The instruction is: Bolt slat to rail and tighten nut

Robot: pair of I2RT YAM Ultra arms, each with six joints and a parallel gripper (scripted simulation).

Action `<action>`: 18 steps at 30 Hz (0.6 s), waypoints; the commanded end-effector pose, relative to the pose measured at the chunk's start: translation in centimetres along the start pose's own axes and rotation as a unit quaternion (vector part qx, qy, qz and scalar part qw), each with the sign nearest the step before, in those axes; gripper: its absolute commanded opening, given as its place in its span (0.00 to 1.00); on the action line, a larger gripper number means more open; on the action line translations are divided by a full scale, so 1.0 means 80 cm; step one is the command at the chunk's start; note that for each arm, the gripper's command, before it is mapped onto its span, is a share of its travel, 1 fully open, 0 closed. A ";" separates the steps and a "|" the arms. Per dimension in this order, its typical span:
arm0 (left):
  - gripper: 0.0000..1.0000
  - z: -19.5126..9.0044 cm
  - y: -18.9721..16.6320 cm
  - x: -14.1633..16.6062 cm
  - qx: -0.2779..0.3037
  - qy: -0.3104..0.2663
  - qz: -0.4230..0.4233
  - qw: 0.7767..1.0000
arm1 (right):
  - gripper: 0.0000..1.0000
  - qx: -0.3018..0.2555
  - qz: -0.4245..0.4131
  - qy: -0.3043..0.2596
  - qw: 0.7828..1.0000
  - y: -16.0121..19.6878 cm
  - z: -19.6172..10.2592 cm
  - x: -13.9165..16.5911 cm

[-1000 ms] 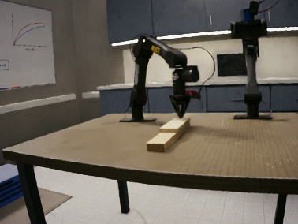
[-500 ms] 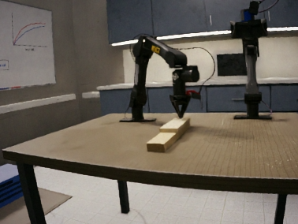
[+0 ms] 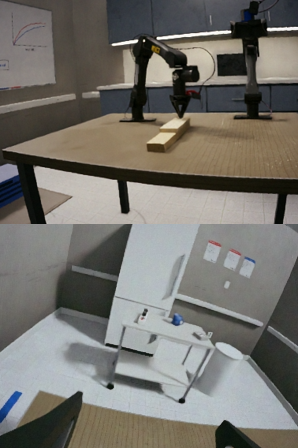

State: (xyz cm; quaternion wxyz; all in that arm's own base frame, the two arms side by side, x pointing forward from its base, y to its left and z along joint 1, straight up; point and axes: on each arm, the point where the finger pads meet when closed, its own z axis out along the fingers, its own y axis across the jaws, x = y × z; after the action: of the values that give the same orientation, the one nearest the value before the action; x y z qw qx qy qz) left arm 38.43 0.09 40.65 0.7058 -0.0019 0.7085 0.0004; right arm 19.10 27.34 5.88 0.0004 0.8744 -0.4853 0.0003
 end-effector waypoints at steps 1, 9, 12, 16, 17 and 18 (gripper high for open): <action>1.00 -0.001 0.000 -0.006 0.000 -0.006 0.000 1.000 | 0.12 0.005 0.000 -0.002 1.000 -0.002 -0.004 -0.001; 1.00 -0.001 0.000 -0.006 0.000 -0.006 0.000 1.000 | 0.12 0.005 0.000 -0.002 1.000 -0.002 -0.003 -0.001; 1.00 -0.001 0.000 -0.006 0.000 -0.006 0.000 1.000 | 0.12 0.005 0.000 -0.002 1.000 -0.002 -0.003 -0.001; 1.00 -0.001 0.000 -0.006 0.000 -0.006 0.000 1.000 | 0.12 0.005 0.000 -0.002 1.000 -0.002 -0.002 -0.001; 1.00 -0.001 0.000 -0.006 0.000 -0.006 0.000 1.000 | 0.12 0.005 0.000 -0.002 1.000 -0.002 -0.002 -0.001; 1.00 -0.001 0.000 -0.006 0.000 -0.006 0.000 1.000 | 0.12 0.005 0.000 -0.002 1.000 -0.002 -0.002 -0.001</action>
State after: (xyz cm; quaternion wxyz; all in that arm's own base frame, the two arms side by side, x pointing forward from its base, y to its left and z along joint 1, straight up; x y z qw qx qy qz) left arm 38.43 0.09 40.65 0.7058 -0.0019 0.7085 0.0004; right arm 19.10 27.34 5.88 0.0004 0.8744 -0.4853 0.0003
